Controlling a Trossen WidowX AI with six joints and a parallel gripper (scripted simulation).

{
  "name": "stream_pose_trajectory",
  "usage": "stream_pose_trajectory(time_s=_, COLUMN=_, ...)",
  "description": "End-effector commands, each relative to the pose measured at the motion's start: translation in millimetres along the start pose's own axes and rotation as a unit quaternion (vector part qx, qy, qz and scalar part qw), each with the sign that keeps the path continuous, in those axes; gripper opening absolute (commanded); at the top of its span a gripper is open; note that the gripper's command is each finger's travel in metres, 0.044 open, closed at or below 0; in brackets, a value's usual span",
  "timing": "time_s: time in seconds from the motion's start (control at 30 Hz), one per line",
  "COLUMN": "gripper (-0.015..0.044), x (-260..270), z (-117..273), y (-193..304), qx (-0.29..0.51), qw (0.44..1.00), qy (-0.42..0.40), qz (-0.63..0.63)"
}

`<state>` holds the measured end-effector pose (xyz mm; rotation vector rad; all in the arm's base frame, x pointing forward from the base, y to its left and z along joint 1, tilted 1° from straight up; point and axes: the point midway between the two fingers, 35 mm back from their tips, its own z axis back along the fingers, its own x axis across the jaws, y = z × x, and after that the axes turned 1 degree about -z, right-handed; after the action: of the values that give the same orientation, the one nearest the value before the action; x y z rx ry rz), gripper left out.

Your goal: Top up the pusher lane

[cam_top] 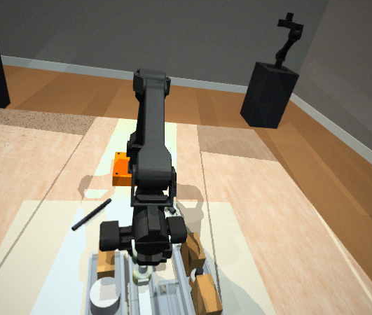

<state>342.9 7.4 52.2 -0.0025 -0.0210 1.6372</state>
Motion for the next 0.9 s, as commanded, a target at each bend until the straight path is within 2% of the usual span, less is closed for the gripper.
stream_pose_trajectory(time_s=0.0, gripper=0.0000, x=0.2, z=0.1, y=-7.9, qx=-0.017, qw=1.000, qy=-0.001, qz=-0.001)
stream_pose_trajectory(time_s=0.87, gripper=0.0000, x=0.2, z=-8.4, y=-6.7, qx=-0.016, qw=1.000, qy=-0.001, qz=-0.001)
